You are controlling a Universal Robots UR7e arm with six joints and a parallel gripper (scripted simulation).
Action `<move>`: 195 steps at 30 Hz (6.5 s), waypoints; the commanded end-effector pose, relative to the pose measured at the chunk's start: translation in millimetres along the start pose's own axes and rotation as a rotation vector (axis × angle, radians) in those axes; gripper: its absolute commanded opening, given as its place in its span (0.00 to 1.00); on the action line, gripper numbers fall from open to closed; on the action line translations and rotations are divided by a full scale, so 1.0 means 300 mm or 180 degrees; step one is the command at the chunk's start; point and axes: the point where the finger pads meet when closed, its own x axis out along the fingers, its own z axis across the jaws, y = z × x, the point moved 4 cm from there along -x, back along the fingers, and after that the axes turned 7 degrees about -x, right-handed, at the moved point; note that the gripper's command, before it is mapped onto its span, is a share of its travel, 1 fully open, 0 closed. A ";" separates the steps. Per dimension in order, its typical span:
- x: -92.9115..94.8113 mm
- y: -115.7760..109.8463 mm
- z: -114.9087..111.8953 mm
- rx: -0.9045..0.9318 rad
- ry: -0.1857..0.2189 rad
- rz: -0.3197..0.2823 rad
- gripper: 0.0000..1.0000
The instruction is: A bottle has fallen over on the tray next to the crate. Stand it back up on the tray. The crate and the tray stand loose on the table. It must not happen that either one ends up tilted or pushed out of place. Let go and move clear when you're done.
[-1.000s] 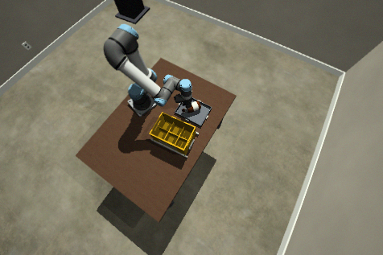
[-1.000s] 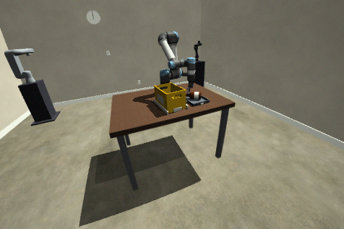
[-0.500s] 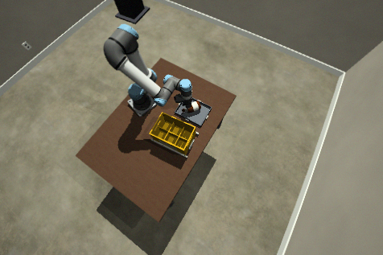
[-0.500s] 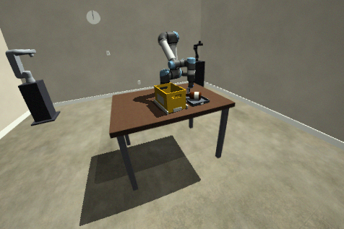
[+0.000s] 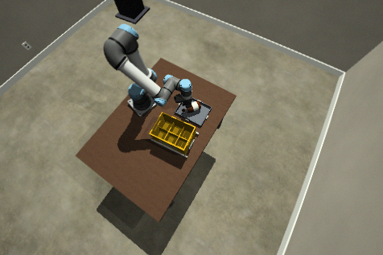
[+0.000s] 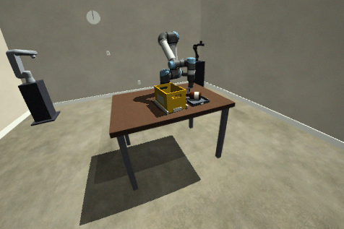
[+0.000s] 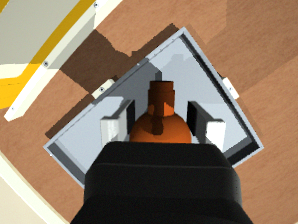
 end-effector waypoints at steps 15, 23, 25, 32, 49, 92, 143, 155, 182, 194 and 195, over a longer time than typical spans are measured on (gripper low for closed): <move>0.004 0.004 0.003 0.0002 -0.0007 0.0002 1.00; 0.004 0.004 0.003 0.0002 -0.0007 0.0002 1.00; 0.004 0.004 0.003 0.0002 -0.0007 0.0002 1.00; 0.004 0.004 0.003 0.0002 -0.0007 0.0002 1.00; 0.004 0.004 0.003 0.0002 -0.0007 0.0002 1.00; 0.103 0.006 0.006 0.0002 -0.0015 0.0008 1.00; 0.136 0.004 0.004 0.0002 -0.0010 0.0004 1.00; 0.136 0.004 0.004 0.0002 -0.0010 0.0004 0.00; 0.136 0.004 0.004 0.0002 -0.0009 0.0004 0.00; 0.136 0.004 0.004 0.0002 -0.0009 0.0004 0.00; 0.136 0.004 0.004 0.0002 -0.0009 0.0004 0.00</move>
